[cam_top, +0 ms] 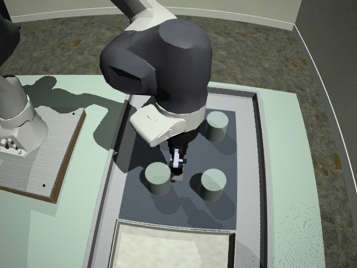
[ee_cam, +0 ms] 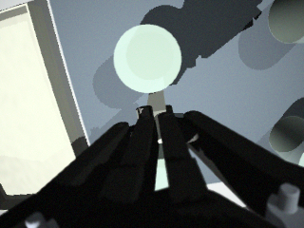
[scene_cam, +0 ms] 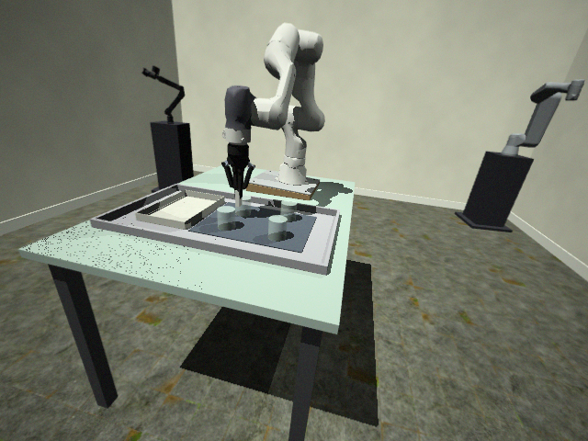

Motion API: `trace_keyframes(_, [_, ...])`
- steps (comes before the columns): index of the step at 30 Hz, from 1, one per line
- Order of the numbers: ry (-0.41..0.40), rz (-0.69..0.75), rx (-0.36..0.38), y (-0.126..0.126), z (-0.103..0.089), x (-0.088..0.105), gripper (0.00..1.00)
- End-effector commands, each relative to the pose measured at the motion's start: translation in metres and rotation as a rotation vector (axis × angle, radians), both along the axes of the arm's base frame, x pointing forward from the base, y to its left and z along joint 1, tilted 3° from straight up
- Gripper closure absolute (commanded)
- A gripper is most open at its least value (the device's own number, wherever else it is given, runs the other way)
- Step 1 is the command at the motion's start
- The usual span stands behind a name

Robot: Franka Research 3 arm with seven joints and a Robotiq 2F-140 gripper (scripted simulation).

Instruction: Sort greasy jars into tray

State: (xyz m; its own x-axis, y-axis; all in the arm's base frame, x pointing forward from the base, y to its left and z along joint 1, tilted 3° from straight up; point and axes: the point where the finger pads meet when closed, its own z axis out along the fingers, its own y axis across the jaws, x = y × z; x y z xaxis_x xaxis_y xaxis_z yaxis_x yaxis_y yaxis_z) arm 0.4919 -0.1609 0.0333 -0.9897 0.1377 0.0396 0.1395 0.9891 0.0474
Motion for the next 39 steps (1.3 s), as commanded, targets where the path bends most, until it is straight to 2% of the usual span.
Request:
trace_keyframes(1, [-0.004, 0.0, -0.002, -0.0024, 0.001, -0.0002, 1.0])
trace_keyframes(39, [-0.004, 0.0, -0.002, -0.0018, 0.0016, -0.0047, 1.0])
